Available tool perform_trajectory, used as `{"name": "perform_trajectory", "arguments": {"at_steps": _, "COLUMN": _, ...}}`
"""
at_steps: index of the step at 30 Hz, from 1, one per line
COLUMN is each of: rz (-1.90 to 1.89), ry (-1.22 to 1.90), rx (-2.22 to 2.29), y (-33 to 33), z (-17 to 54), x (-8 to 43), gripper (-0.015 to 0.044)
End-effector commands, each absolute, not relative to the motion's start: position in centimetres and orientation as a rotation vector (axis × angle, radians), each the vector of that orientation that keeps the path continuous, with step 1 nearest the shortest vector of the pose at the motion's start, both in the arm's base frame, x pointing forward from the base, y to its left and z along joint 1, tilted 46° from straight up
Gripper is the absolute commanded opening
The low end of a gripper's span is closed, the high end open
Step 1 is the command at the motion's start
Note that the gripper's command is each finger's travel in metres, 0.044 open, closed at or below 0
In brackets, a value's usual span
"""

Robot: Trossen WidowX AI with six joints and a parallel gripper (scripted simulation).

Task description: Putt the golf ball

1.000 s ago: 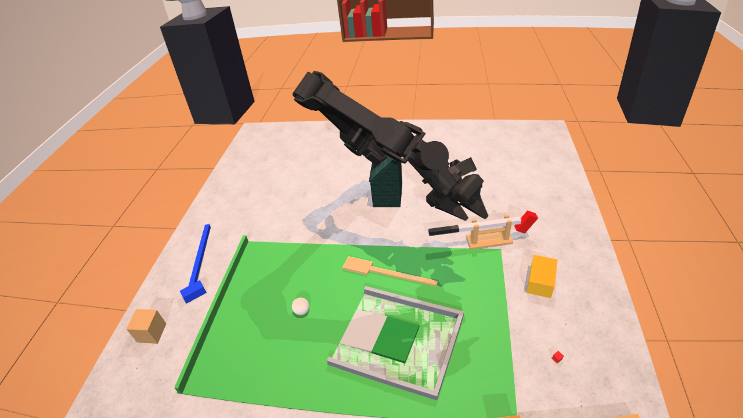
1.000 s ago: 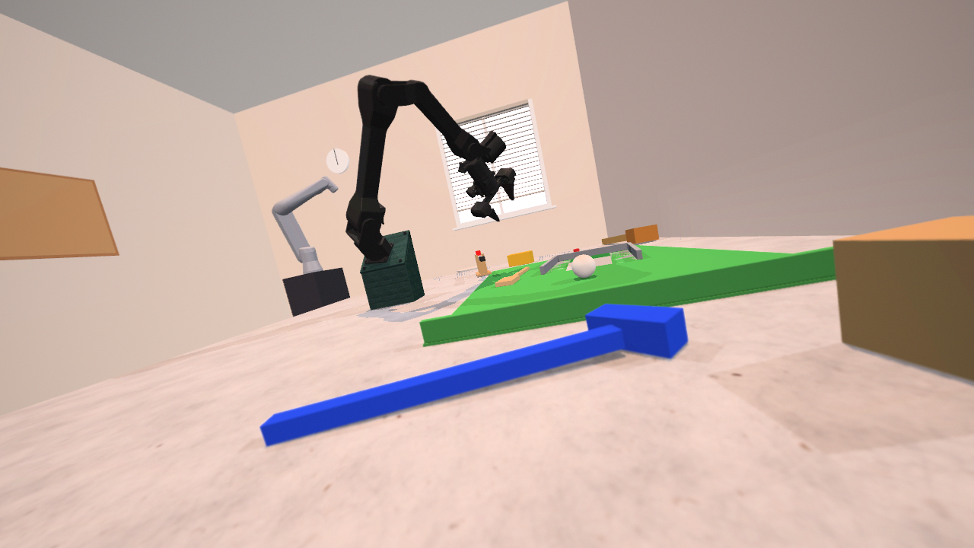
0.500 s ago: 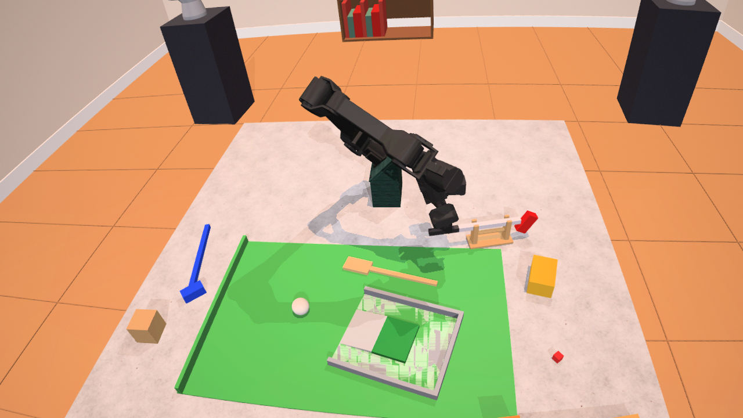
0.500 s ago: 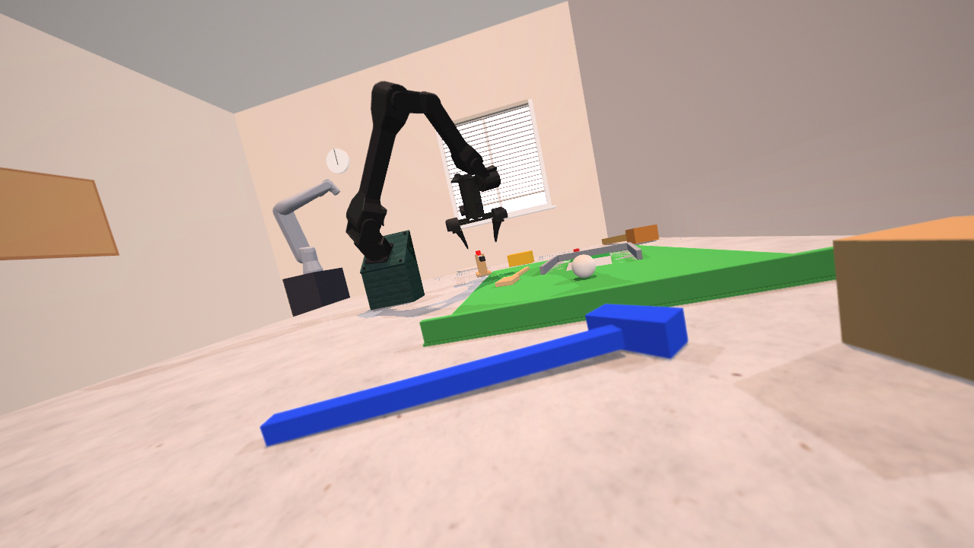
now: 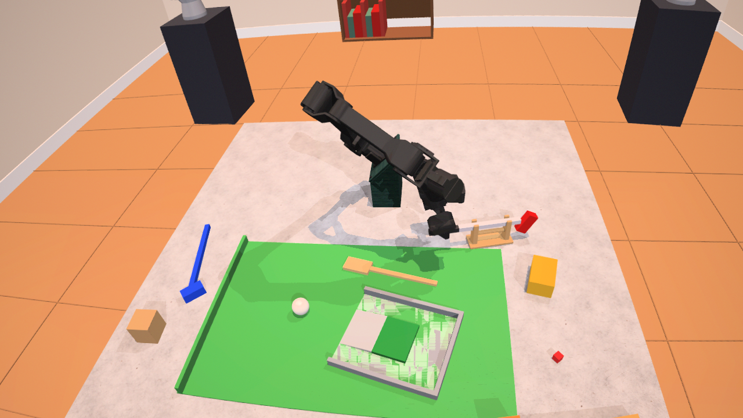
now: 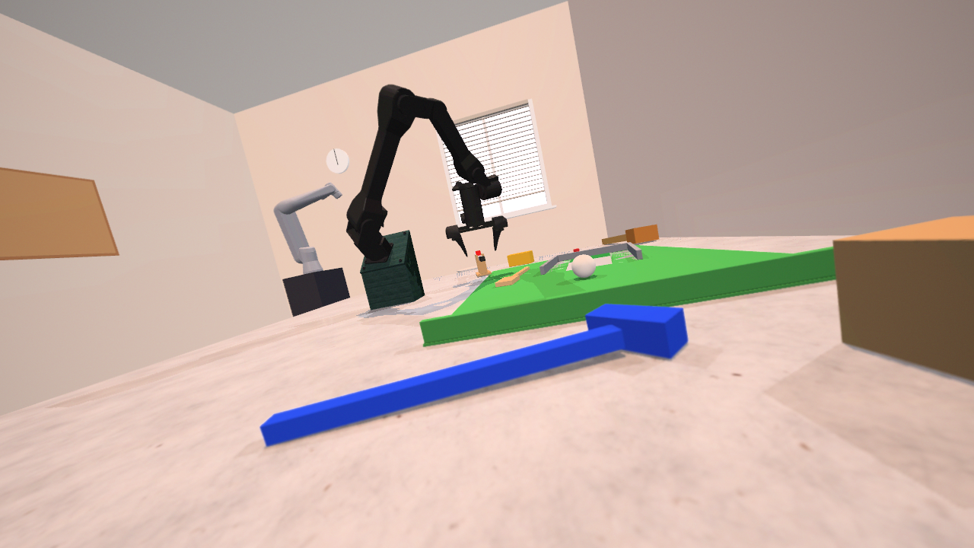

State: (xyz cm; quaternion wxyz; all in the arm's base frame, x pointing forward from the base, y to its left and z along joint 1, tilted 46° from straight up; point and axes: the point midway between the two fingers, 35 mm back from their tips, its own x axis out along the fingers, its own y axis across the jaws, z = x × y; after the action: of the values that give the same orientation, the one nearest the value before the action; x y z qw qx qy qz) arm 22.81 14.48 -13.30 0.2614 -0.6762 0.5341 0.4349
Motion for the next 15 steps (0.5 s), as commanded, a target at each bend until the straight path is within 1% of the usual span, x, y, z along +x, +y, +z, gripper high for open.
{"name": "perform_trajectory", "arguments": {"at_steps": 1, "rz": 1.177, "ry": 1.447, "rx": -1.84, "y": 13.8, "z": -13.9, "x": 22.8, "gripper": 0.044}}
{"name": "perform_trajectory", "arguments": {"at_steps": 5, "rz": 1.176, "ry": 1.447, "rx": -1.841, "y": 12.5, "z": -15.2, "x": 23.0, "gripper": 0.044}}
{"name": "perform_trajectory", "arguments": {"at_steps": 15, "rz": 1.176, "ry": 1.448, "rx": -1.842, "y": 12.1, "z": -15.6, "x": 23.1, "gripper": 0.044}}
